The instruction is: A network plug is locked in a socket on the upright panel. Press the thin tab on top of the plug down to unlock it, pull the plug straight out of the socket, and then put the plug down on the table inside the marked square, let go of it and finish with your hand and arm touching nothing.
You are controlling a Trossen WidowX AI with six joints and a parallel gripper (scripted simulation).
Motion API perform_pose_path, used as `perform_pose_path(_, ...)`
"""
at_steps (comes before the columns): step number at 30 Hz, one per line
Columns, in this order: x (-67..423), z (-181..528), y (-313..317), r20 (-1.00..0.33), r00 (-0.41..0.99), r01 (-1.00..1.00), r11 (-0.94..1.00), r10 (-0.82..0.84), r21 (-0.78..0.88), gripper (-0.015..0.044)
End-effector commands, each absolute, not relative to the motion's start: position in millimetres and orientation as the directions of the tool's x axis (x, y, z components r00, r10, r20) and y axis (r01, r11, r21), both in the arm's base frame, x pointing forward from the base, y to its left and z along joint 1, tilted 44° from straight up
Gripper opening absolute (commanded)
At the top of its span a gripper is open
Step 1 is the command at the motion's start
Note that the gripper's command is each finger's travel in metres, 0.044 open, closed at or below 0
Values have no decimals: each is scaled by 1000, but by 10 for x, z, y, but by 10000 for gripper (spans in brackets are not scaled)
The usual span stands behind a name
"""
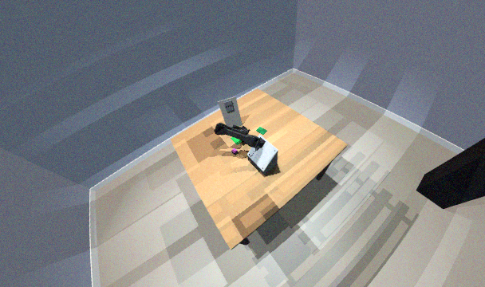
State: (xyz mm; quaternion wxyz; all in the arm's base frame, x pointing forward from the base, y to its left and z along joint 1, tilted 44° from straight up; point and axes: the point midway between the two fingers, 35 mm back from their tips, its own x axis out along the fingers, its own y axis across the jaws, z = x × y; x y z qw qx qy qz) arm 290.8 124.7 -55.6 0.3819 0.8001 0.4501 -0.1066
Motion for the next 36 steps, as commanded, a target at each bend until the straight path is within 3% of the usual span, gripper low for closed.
perform_pose_path(1, 2905, -556, 1247, -515, 571, 802, -302, 640, 515, 52)
perform_pose_path(5, 2905, -556, 1247, -515, 571, 802, -302, 640, 515, 156)
perform_pose_path(36, 2786, -420, 1065, -518, 571, 803, -302, 637, 514, 156)
